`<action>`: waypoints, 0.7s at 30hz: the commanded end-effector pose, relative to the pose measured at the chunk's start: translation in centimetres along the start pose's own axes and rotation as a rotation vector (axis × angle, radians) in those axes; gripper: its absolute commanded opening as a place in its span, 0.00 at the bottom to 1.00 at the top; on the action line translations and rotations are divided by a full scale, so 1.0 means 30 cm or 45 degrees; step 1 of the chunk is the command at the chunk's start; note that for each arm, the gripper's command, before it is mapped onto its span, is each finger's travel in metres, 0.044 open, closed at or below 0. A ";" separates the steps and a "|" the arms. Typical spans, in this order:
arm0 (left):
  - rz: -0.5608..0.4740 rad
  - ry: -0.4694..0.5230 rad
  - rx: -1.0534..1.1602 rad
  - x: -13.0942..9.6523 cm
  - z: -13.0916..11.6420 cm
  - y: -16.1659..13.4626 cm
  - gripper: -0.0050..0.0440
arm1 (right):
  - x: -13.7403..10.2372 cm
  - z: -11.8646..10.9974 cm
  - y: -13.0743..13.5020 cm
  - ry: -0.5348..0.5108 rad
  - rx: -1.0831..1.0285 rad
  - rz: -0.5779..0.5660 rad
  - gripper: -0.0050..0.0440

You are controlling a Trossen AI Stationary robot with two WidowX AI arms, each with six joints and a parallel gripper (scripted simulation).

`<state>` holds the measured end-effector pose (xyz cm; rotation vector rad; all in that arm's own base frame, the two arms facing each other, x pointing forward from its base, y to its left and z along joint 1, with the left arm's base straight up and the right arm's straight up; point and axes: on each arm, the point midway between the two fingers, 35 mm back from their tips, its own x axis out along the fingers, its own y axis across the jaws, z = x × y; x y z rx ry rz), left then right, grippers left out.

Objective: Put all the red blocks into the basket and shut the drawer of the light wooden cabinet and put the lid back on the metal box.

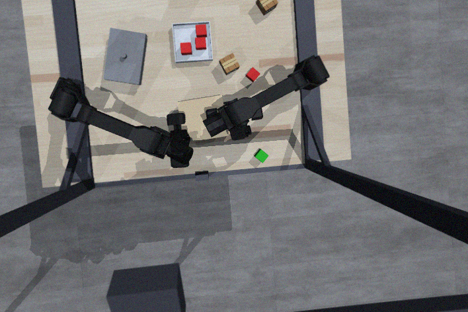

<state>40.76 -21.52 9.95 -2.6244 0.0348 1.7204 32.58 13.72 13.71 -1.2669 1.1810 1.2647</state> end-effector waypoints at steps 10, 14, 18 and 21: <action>0.027 0.065 -0.015 -0.102 -0.065 -0.001 0.00 | -0.051 -0.002 -0.005 -0.021 0.007 -0.059 0.28; 0.028 0.067 -0.015 -0.125 -0.073 -0.001 0.00 | -0.051 -0.002 -0.005 -0.021 0.007 -0.059 0.28; 0.030 0.070 -0.016 -0.150 -0.083 -0.002 0.00 | -0.051 -0.002 -0.005 -0.021 0.007 -0.059 0.28; 0.030 0.071 -0.016 -0.167 -0.090 -0.002 0.00 | -0.051 -0.002 -0.005 -0.021 0.007 -0.059 0.28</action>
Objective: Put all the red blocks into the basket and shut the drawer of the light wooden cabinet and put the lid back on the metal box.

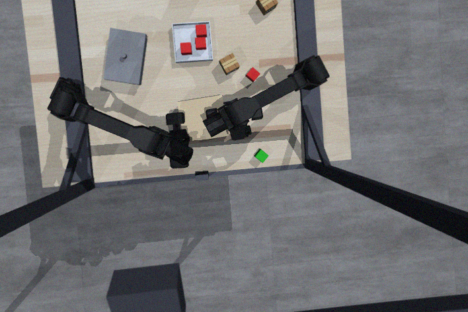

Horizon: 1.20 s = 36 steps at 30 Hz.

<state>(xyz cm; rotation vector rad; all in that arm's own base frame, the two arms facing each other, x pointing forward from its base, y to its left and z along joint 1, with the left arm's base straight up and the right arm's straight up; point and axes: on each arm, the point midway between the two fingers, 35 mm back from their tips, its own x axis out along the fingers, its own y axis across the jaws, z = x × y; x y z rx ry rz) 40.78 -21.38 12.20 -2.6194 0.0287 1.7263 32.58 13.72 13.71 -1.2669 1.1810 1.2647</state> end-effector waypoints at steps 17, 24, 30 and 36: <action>0.019 0.048 -0.008 -0.133 -0.075 0.002 0.00 | -0.051 -0.002 -0.005 -0.021 0.007 -0.059 0.28; 0.016 0.042 -0.006 -0.140 -0.078 0.002 0.00 | -0.051 -0.002 -0.005 -0.021 0.007 -0.059 0.28; 0.039 0.076 -0.106 -0.176 -0.080 -0.026 0.00 | -0.048 -0.016 -0.009 -0.029 0.057 -0.091 0.61; 0.089 0.151 -0.349 -0.212 -0.107 -0.071 0.00 | -0.068 -0.037 -0.032 -0.074 0.179 -0.197 0.61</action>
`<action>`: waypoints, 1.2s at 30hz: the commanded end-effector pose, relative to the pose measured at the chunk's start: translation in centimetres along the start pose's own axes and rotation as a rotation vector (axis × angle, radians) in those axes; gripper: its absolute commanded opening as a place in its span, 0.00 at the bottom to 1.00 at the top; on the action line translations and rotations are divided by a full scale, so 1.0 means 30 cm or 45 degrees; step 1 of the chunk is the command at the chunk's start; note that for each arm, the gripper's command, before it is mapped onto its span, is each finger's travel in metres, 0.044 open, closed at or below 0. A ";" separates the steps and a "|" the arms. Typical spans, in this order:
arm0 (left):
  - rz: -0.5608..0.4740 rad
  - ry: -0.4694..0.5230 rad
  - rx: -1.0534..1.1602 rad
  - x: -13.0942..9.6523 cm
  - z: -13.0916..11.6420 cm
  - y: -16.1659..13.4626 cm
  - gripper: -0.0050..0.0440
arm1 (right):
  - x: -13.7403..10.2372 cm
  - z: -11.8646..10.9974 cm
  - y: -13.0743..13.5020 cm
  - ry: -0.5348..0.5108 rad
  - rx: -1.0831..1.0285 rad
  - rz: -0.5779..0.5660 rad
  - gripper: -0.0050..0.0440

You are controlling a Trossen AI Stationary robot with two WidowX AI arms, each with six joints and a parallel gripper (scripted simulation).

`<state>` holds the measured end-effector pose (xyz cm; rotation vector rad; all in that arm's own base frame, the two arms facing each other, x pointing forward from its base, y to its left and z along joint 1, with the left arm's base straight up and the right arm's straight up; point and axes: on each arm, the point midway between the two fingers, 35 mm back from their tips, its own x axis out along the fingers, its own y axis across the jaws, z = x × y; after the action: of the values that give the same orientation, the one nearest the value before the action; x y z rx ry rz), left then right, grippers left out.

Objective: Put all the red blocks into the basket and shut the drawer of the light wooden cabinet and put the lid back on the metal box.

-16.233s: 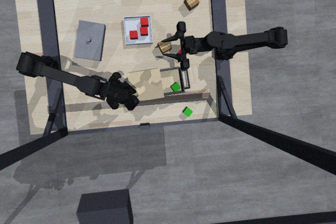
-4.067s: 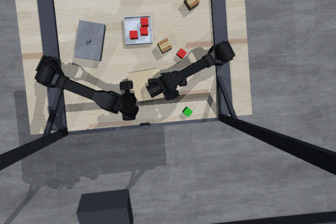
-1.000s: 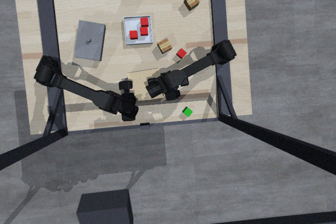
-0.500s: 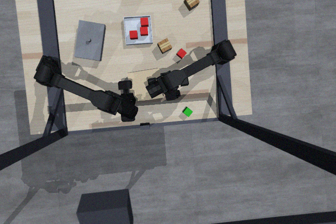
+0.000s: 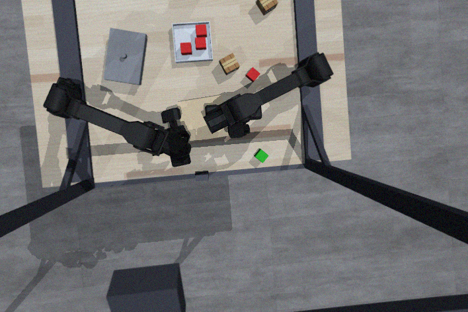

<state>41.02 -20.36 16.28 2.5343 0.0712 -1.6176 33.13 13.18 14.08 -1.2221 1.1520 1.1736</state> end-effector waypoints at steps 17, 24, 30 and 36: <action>0.286 0.291 -0.872 -0.196 -0.134 -0.135 0.00 | -0.135 -0.066 -0.091 -0.222 0.428 -0.435 0.61; 0.289 0.268 -0.837 -0.188 -0.125 -0.110 0.00 | -0.140 -0.055 -0.092 -0.218 0.408 -0.433 0.61; 0.296 0.279 -0.929 -0.196 -0.127 -0.151 0.00 | -0.051 -0.107 -0.055 -0.127 0.477 -0.316 0.61; 0.386 0.324 -1.164 -0.234 -0.147 -0.199 0.00 | 0.050 -0.210 0.027 0.031 0.645 -0.153 0.61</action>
<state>41.59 -14.85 21.44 1.9700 0.3581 -0.9748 33.54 8.82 13.96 -0.9544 1.1609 0.7687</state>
